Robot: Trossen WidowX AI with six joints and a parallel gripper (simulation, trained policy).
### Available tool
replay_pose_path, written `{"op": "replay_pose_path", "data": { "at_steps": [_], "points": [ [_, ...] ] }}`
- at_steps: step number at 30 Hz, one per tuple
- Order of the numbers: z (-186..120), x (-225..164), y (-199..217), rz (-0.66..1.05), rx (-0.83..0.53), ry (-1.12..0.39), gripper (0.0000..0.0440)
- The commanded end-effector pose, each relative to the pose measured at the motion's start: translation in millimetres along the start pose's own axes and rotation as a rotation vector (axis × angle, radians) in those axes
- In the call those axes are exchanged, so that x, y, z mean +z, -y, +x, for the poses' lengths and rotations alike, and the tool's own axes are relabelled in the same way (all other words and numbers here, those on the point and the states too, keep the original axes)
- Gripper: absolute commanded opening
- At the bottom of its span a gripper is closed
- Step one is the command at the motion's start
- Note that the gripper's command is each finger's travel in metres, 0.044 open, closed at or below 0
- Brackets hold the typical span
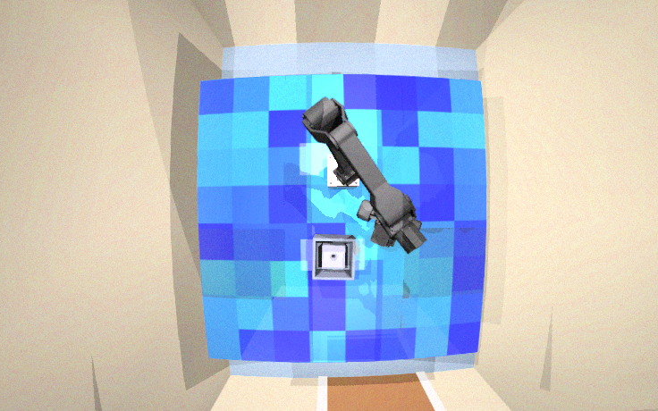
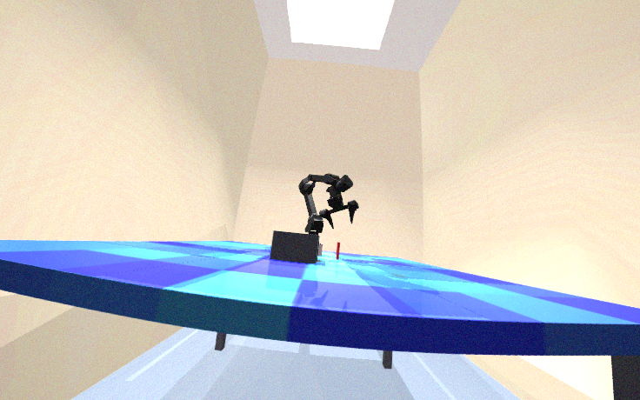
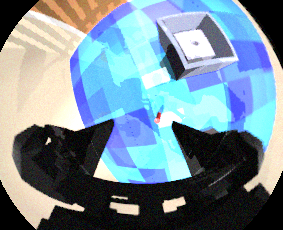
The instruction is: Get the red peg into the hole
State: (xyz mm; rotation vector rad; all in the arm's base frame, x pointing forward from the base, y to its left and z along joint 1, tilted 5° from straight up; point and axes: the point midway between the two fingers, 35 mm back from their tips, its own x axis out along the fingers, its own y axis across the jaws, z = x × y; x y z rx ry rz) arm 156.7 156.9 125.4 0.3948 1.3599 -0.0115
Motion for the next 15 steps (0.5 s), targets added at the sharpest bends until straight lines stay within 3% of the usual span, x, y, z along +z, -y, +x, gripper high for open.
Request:
{"op": "replay_pose_path", "data": {
  "at_steps": [1,15],
  "points": [
    [9.2,-1.3,10.8,0.099,-0.065,-0.019,0.0440],
    [56.1,-7.5,36.0,0.440,-0.227,-0.052,0.0428]
  ]
}}
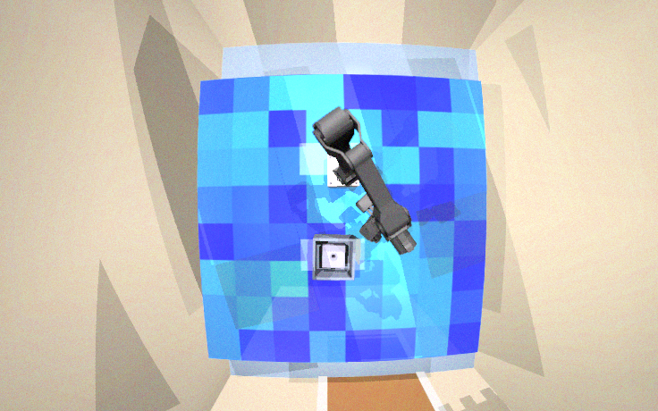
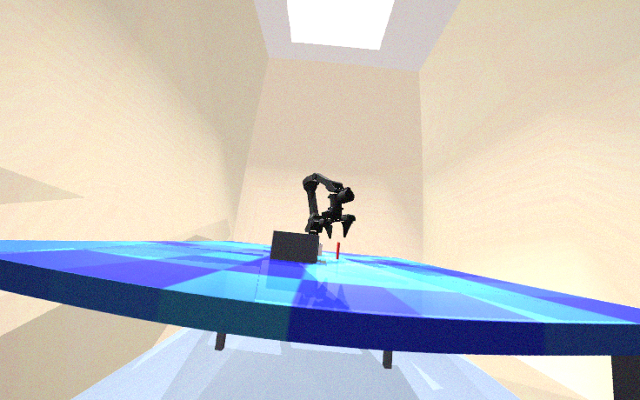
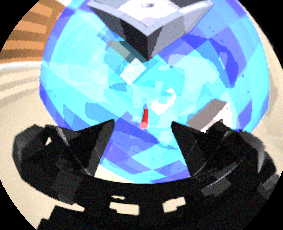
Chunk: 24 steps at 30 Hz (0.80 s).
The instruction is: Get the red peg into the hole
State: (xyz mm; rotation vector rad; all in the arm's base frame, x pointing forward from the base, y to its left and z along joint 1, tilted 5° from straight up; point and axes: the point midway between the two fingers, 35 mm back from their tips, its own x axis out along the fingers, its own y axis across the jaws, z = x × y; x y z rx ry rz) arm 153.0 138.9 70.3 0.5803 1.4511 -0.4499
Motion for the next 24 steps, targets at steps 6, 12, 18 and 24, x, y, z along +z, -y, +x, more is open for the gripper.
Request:
{"op": "replay_pose_path", "data": {
  "at_steps": [6,12,18,24],
  "points": [
    [33.9,0.0,1.2,0.131,-0.013,0.000,0.0427],
    [54.6,-2.0,1.9,0.196,-0.001,-0.003,0.0424],
    [68.6,-6.1,7.8,0.252,-0.017,-0.019,0.0333],
    [73.4,-8.4,11.3,0.285,-0.039,-0.054,0.0181]
  ]
}}
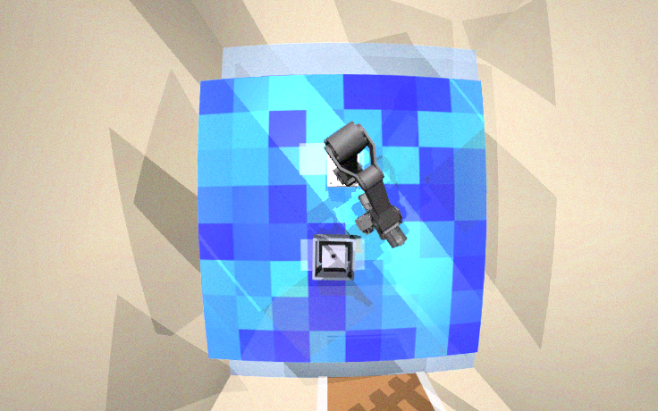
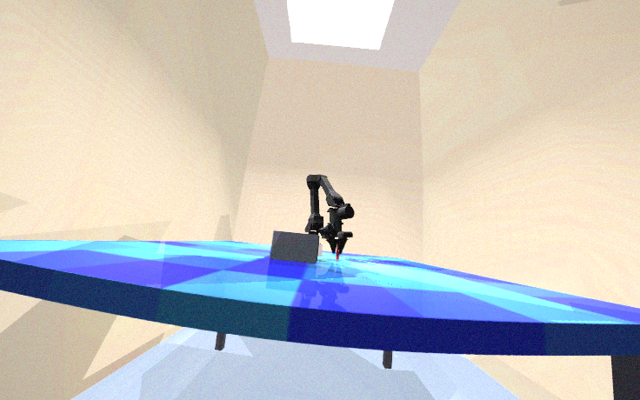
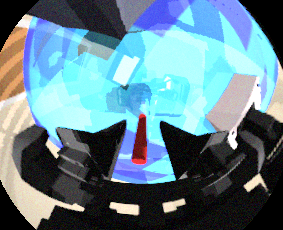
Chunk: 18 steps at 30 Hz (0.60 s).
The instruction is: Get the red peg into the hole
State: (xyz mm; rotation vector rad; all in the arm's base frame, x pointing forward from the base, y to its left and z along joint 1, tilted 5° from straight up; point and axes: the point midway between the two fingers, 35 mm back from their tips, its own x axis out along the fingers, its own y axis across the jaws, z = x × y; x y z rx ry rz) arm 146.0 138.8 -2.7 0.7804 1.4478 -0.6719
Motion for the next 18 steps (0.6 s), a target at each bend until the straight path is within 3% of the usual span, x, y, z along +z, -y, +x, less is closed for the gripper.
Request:
{"op": "replay_pose_path", "data": {
  "at_steps": [1,7,18],
  "points": [
    [1.5,-1.2,0.2,0.018,-0.007,-0.024,0.0155],
    [0.0,0.2,-1.5,0.029,-0.025,-0.060,0.0001],
    [-28.5,12.2,-12.3,-0.055,0.023,0.006,0.0000]
  ]
}}
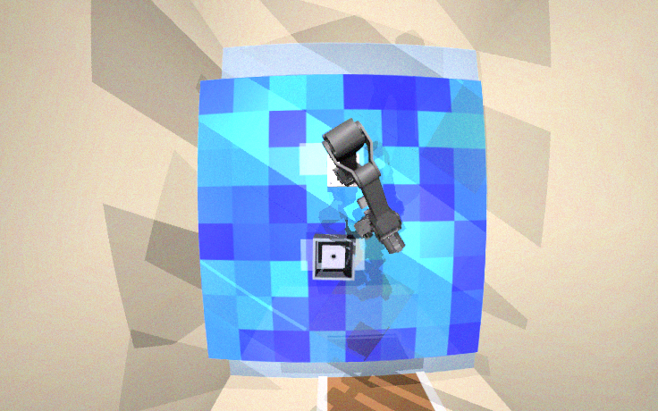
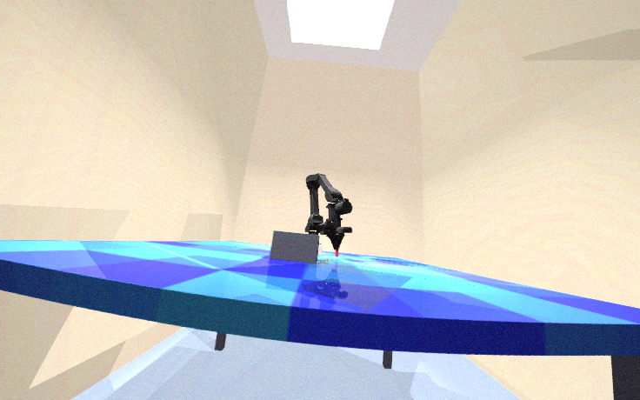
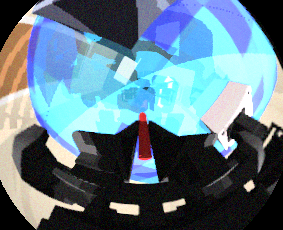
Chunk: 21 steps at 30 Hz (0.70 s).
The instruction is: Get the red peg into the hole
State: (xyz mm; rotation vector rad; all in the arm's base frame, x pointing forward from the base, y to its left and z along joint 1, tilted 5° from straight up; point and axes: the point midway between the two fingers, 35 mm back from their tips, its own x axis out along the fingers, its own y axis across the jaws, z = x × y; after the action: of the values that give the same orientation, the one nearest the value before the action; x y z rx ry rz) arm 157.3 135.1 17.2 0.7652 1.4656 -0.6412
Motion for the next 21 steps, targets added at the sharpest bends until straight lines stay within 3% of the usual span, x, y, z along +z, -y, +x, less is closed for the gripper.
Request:
{"op": "replay_pose_path", "data": {
  "at_steps": [1,21],
  "points": [
    [-12.0,4.4,-5.1,-0.033,0.024,0.028,0.0000],
    [-91.2,48.0,-39.2,-0.117,0.140,0.181,0.0000]
  ]
}}
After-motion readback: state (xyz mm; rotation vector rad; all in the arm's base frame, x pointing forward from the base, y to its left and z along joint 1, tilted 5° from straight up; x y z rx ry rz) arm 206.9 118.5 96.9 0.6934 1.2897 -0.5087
